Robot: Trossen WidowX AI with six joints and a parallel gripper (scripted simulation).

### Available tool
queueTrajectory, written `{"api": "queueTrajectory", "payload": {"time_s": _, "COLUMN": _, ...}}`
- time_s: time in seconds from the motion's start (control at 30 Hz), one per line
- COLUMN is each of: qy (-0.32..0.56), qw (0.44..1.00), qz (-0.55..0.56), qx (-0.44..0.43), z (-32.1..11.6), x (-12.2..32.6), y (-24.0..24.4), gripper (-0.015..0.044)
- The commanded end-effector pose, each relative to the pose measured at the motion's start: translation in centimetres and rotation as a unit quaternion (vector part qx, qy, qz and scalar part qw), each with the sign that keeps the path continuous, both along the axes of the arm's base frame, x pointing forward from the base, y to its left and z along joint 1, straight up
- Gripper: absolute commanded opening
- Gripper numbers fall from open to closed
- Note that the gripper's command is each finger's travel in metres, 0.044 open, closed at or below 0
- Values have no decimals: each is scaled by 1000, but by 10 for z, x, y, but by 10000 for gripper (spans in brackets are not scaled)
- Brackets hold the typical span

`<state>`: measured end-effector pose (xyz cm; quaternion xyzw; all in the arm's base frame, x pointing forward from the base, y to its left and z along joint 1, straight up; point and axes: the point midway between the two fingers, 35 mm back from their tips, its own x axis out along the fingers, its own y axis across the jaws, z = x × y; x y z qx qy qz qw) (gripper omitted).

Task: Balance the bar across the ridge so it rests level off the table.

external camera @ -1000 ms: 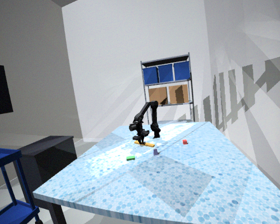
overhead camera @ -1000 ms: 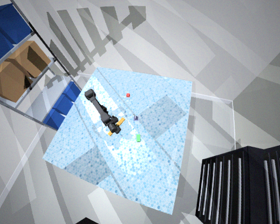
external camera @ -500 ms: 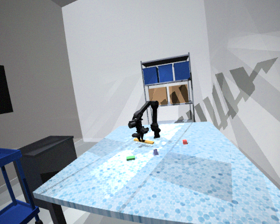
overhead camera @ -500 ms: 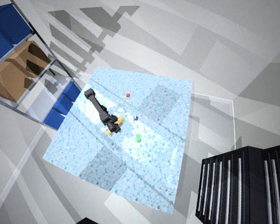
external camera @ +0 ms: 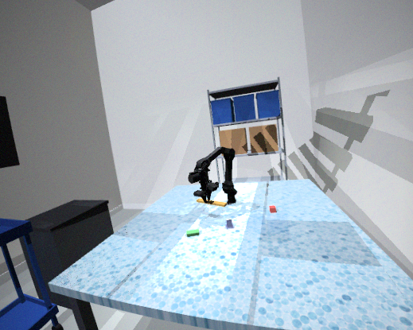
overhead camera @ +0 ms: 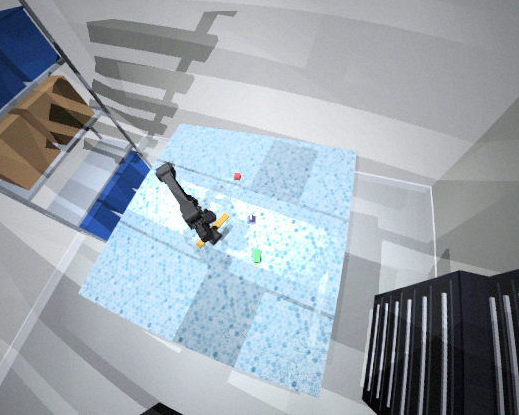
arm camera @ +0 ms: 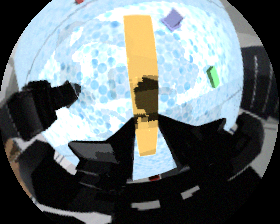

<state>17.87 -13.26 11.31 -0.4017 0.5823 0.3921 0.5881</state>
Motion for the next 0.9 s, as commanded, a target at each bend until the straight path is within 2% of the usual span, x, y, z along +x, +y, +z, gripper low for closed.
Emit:
{"api": "queueTrajectory", "payload": {"time_s": 0.0, "qy": -3, "qw": 1000, "qz": -2, "qx": -4, "z": 12, "x": -1, "y": 0, "gripper": 0}}
{"api": "queueTrajectory", "payload": {"time_s": 0.27, "qy": -2, "qw": 1000, "qz": -7, "qx": -4, "z": 26, "x": -1, "y": 2, "gripper": 0}}
{"api": "queueTrajectory", "payload": {"time_s": 0.87, "qy": -6, "qw": 991, "qz": -135, "qx": 0, "z": 33, "x": 50, "y": 24, "gripper": 0}}
